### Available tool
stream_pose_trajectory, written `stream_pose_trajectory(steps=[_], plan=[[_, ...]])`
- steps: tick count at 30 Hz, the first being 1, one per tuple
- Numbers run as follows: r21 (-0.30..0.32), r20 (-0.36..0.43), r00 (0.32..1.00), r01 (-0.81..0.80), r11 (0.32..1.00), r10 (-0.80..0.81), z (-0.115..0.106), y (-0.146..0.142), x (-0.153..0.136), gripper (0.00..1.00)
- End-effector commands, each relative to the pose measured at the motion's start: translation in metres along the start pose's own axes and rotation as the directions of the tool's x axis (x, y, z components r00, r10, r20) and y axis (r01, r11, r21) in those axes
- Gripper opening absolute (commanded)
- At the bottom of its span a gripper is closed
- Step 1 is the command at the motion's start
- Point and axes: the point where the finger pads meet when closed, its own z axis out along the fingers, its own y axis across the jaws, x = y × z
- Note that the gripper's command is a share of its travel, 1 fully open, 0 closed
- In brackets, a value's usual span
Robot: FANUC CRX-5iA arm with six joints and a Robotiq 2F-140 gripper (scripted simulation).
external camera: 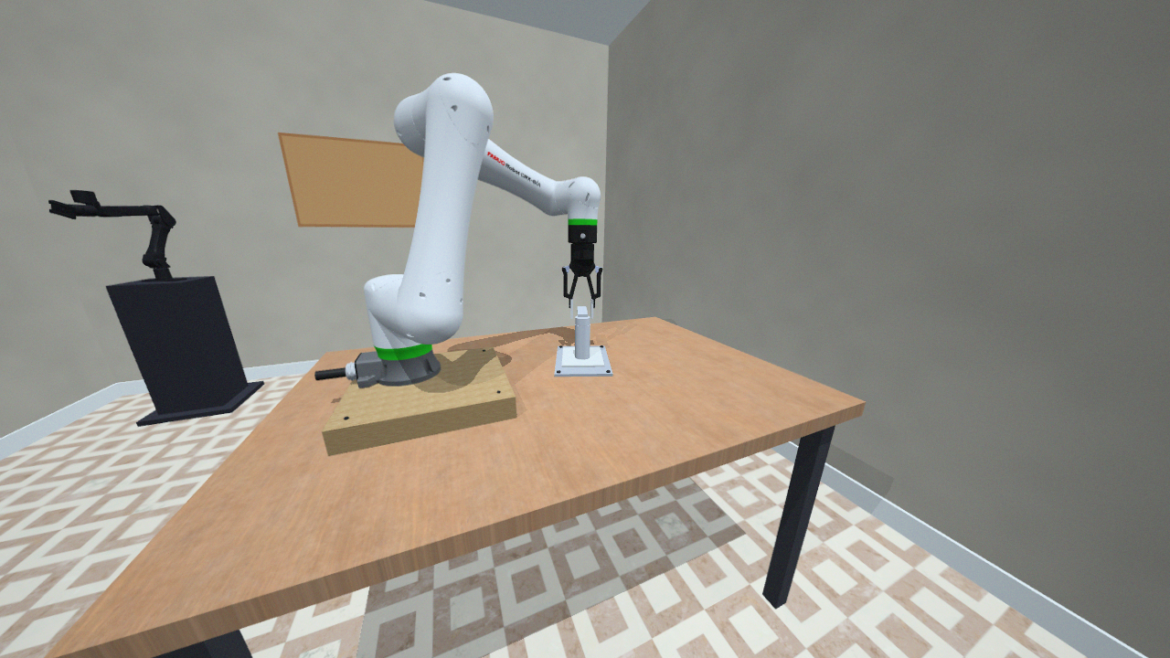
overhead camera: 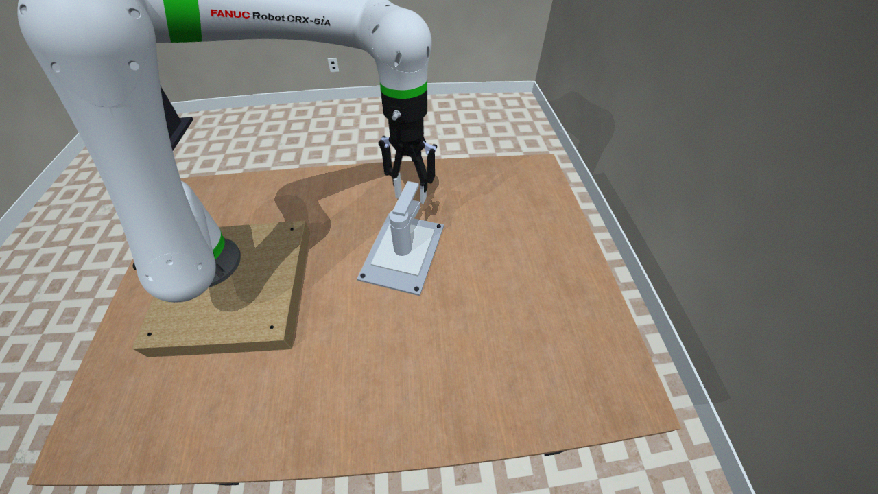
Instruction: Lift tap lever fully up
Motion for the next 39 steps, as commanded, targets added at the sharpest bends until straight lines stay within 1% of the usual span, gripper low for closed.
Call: stream_pose_trajectory(steps=[1,34,35,39], plan=[[0.0,0.0,1.0,0.0,1.0,0.0,-0.0001,0.0001,0.0001,0.41],[0.0,0.0,1.0,0.0,1.0,0.0,-0.0001,0.0001,0.0001,0.41],[0.0,0.0,1.0,0.0,1.0,0.0,-0.0001,0.0001,0.0001,0.0],[0.0,0.0,1.0,0.0,1.0,0.0,-0.0001,0.0001,0.0001,0.0]])
